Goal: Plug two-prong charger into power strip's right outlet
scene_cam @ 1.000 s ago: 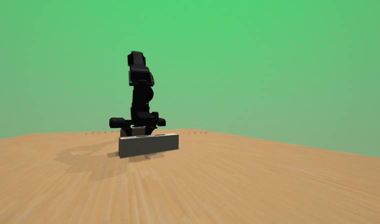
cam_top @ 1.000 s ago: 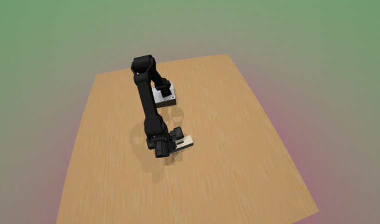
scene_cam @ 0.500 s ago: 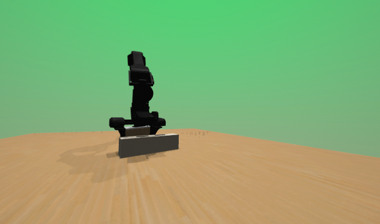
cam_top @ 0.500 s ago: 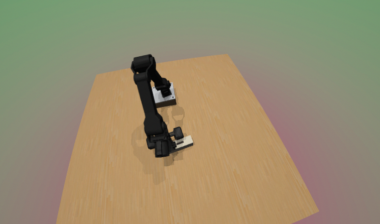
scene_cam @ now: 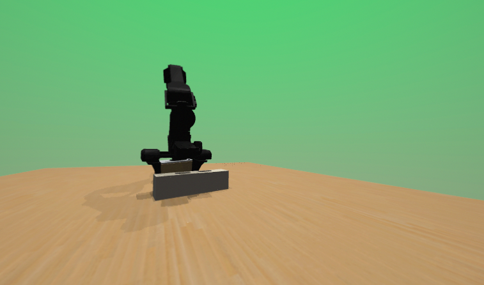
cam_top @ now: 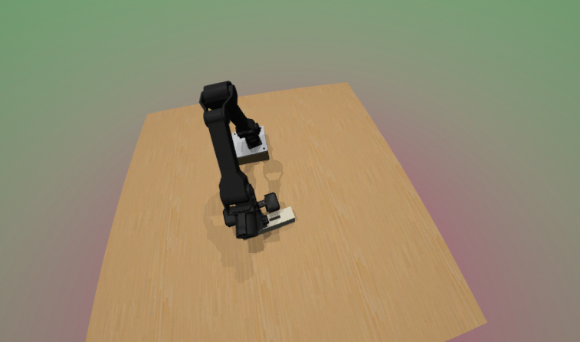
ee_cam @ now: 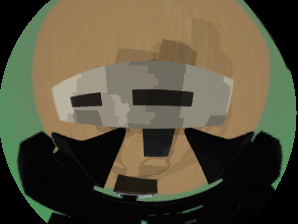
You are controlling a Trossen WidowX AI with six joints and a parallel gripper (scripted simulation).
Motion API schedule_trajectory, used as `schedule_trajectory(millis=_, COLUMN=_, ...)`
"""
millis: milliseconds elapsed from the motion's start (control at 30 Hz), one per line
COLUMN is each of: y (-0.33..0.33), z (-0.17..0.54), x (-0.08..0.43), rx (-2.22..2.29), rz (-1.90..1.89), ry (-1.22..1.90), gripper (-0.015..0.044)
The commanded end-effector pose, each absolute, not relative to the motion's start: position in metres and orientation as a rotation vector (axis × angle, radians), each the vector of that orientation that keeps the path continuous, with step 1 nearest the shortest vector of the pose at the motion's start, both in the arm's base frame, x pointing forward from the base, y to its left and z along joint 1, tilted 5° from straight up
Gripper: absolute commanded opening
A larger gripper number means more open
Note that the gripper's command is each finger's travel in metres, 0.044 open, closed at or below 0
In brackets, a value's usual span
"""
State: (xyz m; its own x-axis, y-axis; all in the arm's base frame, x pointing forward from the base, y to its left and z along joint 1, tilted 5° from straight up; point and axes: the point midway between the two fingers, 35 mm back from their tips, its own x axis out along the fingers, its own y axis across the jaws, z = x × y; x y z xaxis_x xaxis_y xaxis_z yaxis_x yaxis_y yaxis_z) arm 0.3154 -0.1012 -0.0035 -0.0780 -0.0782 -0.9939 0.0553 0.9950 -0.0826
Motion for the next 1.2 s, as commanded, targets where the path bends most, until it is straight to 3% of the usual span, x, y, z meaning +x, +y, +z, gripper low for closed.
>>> schedule_trajectory(millis=0, y=-0.101, z=-0.005, x=0.312, rx=-0.018, rz=-0.107, ry=1.647, gripper=0.044)
schedule_trajectory(millis=1167, y=-0.1, z=-0.004, x=0.298, rx=-0.019, rz=-0.109, ry=1.632, gripper=0.044)
